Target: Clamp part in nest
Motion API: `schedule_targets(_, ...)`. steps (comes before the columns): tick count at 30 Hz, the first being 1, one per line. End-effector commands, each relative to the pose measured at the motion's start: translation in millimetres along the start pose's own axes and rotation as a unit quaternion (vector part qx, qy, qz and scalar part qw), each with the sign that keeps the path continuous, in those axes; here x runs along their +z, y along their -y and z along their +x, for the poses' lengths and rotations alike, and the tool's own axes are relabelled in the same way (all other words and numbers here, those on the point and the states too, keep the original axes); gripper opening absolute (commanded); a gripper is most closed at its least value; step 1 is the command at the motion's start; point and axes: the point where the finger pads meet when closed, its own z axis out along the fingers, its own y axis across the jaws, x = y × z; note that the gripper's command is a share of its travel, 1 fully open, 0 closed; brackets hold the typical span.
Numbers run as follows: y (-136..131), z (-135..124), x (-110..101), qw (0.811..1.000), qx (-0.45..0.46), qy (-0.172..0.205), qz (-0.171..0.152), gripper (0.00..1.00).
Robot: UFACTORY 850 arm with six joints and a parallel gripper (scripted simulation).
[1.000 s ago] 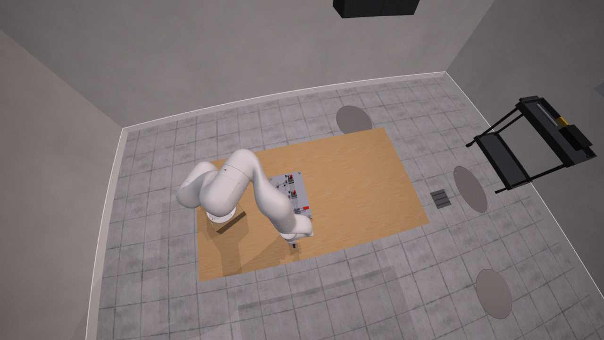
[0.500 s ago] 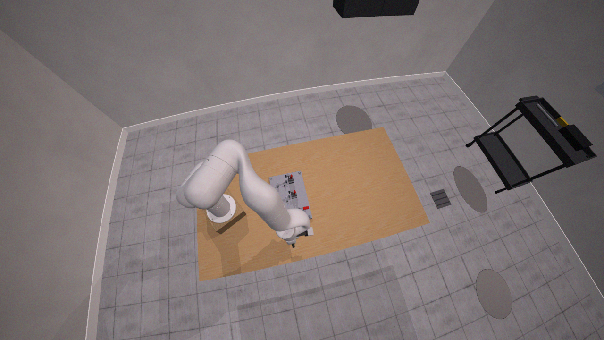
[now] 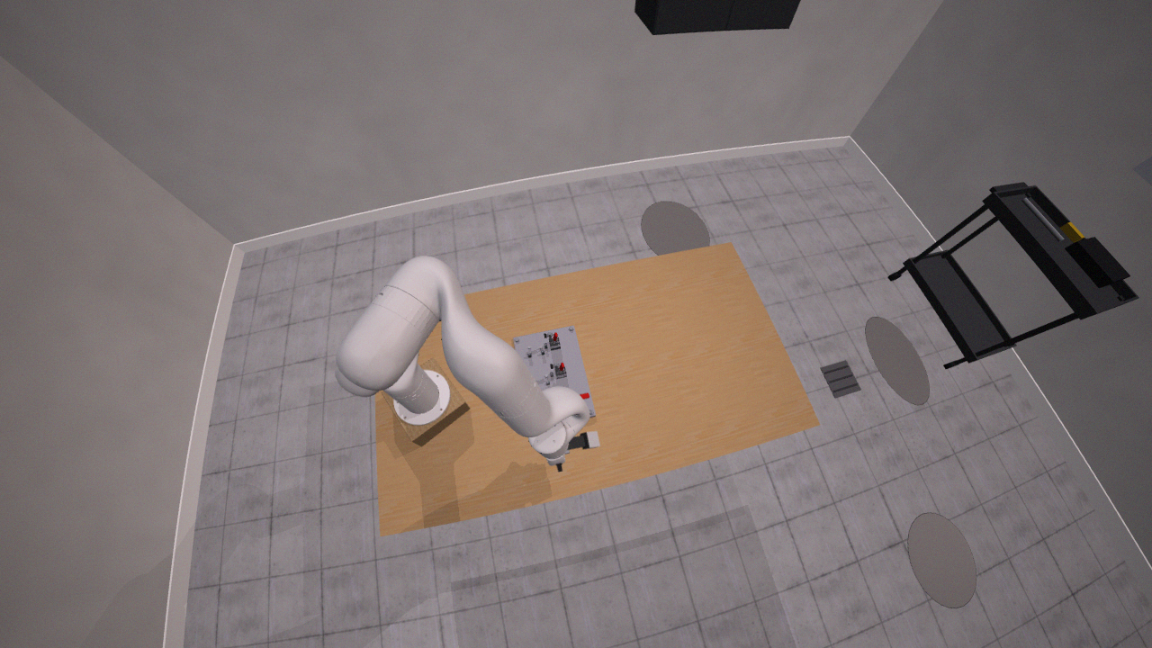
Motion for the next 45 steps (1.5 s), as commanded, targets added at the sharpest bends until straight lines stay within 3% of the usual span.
schedule_targets(1, -0.3, 1.0, -1.5, 1.000, 0.001, 0.007, -0.002, 0.00)
schedule_targets(45, -0.3, -4.8, 7.0, 1.000, 0.002, 0.007, -0.002, 0.00)
